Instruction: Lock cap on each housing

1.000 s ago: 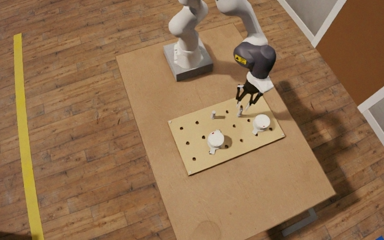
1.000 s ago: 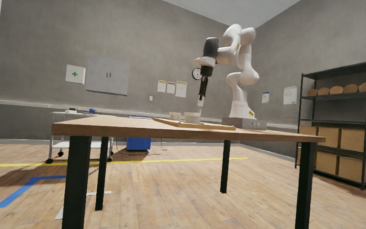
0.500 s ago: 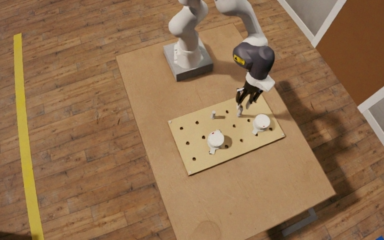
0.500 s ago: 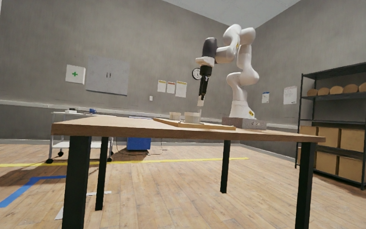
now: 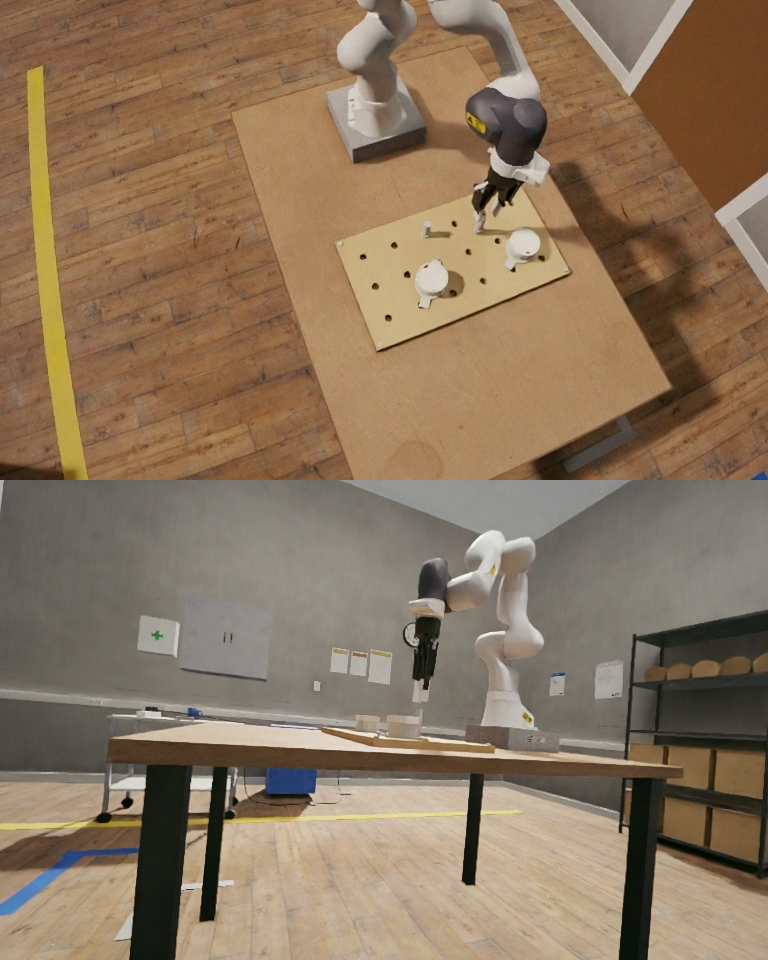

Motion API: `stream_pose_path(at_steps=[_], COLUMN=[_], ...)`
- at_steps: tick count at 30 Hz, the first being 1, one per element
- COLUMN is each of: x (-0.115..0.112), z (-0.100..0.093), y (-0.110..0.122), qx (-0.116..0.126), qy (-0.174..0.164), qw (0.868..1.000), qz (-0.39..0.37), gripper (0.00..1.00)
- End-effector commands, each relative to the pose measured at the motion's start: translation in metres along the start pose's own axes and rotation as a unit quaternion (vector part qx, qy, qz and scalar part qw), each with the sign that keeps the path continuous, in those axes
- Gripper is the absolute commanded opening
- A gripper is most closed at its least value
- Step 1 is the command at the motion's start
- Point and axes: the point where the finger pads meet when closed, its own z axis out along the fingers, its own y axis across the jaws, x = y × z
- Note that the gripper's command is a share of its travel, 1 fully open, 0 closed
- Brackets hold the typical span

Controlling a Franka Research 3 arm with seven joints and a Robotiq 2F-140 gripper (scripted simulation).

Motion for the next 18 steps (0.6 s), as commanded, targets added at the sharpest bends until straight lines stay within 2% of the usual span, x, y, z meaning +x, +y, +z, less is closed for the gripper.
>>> stream_pose_path(at_steps=[1, 18], x=[-0.0014, -0.0015], z=[0.0012, 0.0087], y=[0.0015, 0.0014], qx=[0.006, 0.006], qy=[-0.01, -0.01], qw=[0.999, 0.999], qz=[-0.048, -0.048], gripper=[0.36, 0.36])
